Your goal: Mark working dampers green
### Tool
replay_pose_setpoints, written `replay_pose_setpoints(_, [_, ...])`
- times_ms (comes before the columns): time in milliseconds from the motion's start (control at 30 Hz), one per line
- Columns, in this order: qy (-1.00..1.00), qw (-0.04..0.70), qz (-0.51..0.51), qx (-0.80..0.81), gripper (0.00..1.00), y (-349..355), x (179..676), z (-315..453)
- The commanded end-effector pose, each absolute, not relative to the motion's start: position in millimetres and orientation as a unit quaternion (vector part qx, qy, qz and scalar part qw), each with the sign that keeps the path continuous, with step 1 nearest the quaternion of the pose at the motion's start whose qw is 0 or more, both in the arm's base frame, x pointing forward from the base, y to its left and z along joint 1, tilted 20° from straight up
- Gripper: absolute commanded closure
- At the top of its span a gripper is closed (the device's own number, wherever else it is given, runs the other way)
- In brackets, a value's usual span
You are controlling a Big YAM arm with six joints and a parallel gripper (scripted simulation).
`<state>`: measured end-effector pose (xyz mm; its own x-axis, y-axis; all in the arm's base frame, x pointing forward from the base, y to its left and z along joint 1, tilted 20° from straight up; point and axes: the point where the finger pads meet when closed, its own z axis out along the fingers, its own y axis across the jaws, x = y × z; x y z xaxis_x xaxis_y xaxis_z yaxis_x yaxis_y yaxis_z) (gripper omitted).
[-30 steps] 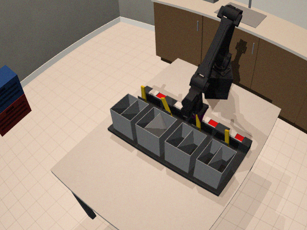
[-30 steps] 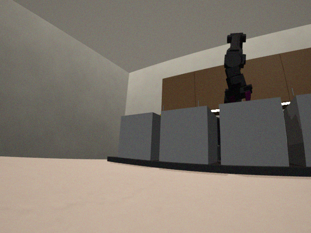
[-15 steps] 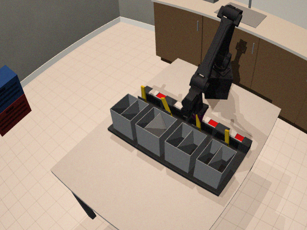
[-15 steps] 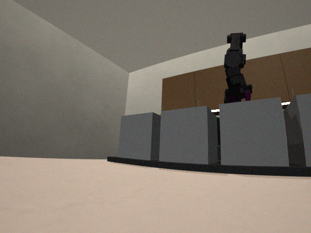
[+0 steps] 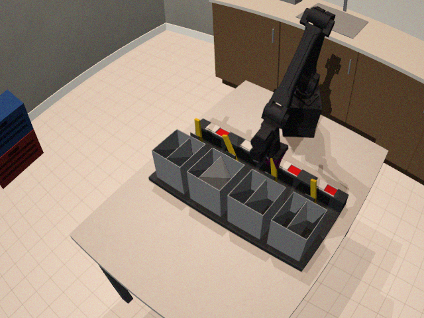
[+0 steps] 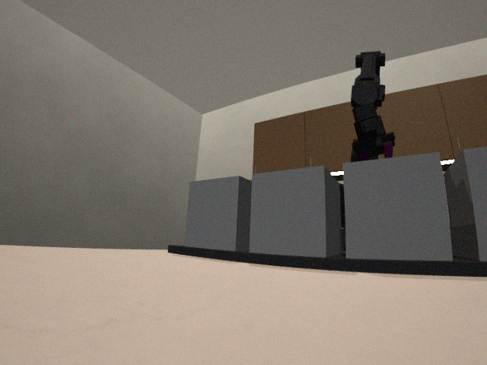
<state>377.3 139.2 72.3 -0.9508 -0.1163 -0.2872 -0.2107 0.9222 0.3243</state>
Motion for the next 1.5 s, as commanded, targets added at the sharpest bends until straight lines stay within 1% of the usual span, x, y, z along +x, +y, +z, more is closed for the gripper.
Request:
replay_pose_setpoints(0, [0.971,0.134,0.178,-0.082,0.83,141.3,378.6,72.5])
replay_pose_setpoints(1467, [0.971,0.133,0.182,-0.083,0.83,134.2,379.2,68.4])
